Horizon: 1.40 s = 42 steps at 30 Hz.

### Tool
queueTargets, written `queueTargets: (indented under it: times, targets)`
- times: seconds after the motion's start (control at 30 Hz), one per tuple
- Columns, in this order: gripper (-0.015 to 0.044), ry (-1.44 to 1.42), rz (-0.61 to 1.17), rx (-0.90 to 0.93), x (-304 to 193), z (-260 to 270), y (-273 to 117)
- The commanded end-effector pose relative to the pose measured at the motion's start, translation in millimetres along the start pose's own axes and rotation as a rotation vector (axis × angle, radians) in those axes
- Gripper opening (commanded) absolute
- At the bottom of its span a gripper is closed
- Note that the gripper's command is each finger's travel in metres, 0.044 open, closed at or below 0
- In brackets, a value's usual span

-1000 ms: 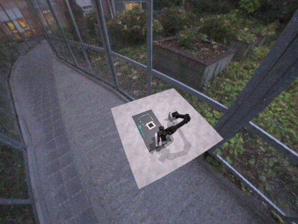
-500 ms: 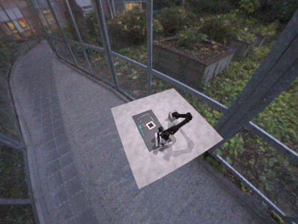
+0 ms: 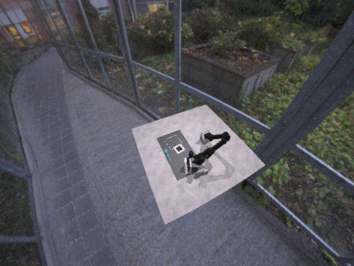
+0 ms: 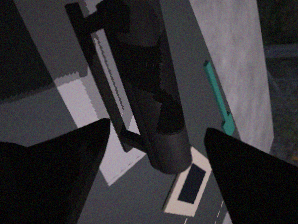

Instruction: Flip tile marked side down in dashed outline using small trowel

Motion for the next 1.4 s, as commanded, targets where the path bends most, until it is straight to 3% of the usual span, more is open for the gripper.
queueTargets:
  times: [0.0,0.3,1.37]
  targets:
    - [0.0300,-0.112,-0.031,-0.029,-2.8,1.5,-2.2]
    - [0.0300,-0.356,-0.089,-0.102,-8.8,3.9,-5.7]
    - [0.0300,-0.365,-0.091,-0.096,-3.1,0.6,36.3]
Point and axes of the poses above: the point midway between the two fingers, 35 mm back from their tips, its own y axis out along the fingers, its own z axis across the jaws, x = y × z, the point moved 1 cm from there along -y, back along the fingers, and after that the axes turned 3 degrees about y, right-handed, at the moved point
